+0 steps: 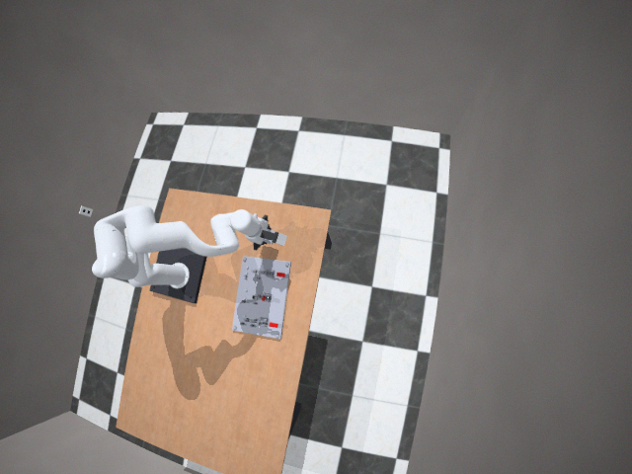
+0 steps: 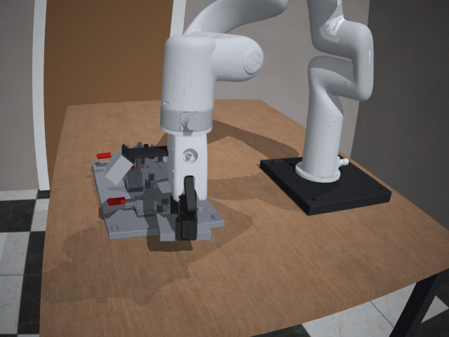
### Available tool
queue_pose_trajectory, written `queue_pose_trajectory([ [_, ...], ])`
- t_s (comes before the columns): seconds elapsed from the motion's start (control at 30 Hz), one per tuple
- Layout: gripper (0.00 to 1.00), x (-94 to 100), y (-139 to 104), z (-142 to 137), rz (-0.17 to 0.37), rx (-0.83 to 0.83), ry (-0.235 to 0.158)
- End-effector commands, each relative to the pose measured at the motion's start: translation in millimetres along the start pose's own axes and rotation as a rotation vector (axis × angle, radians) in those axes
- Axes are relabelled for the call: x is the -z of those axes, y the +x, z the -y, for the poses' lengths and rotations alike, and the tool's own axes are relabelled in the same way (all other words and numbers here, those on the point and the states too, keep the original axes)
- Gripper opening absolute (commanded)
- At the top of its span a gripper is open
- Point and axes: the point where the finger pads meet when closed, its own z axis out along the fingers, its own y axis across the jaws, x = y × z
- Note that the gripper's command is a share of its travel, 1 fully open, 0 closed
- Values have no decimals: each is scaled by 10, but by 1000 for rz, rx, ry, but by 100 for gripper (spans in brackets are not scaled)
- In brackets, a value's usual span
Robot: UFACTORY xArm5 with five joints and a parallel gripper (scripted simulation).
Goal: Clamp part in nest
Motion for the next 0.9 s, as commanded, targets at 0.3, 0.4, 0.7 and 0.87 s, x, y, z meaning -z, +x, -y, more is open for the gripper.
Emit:
queue_pose_trajectory([
  [0.3, 0, 391, 3, 11, -2, 0, 2],
  [0.4, 0, 452, 2, 12, -2, 0, 2],
  [0.7, 0, 517, 1, 13, -2, 0, 2],
  [0.87, 0, 521, 1, 13, -2, 0, 2],
])
